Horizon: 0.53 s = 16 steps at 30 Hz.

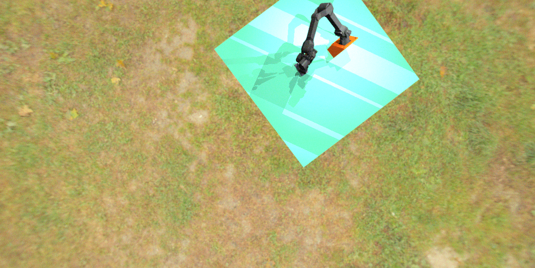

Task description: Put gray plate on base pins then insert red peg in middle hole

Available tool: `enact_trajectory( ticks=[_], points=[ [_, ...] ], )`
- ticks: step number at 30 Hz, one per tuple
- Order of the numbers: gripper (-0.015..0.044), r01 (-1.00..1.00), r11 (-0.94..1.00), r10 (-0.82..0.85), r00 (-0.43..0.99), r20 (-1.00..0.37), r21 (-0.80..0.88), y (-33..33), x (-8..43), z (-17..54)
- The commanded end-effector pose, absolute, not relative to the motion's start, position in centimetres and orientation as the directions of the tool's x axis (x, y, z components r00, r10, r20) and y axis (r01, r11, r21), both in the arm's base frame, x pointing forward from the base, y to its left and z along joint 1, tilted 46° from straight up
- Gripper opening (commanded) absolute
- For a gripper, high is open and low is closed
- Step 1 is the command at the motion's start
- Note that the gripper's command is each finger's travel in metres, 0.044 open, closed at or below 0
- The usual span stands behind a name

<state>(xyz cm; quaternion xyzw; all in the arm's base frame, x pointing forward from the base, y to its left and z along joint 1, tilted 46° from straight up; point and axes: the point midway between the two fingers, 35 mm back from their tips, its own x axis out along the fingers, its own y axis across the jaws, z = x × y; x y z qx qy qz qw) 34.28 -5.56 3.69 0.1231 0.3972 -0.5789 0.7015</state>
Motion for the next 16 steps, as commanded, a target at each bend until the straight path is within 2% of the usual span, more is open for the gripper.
enact_trajectory(
  ticks=[1, 16],
  points=[
    [0.015, 0.911, 0.298, -0.718, 0.017, -0.696, -0.286, -5.32, 34.28, 3.91],
    [0.015, 0.911, 0.299, -0.718, 0.017, -0.696, -0.286, -4.49, 34.15, 4.51]
  ],
)
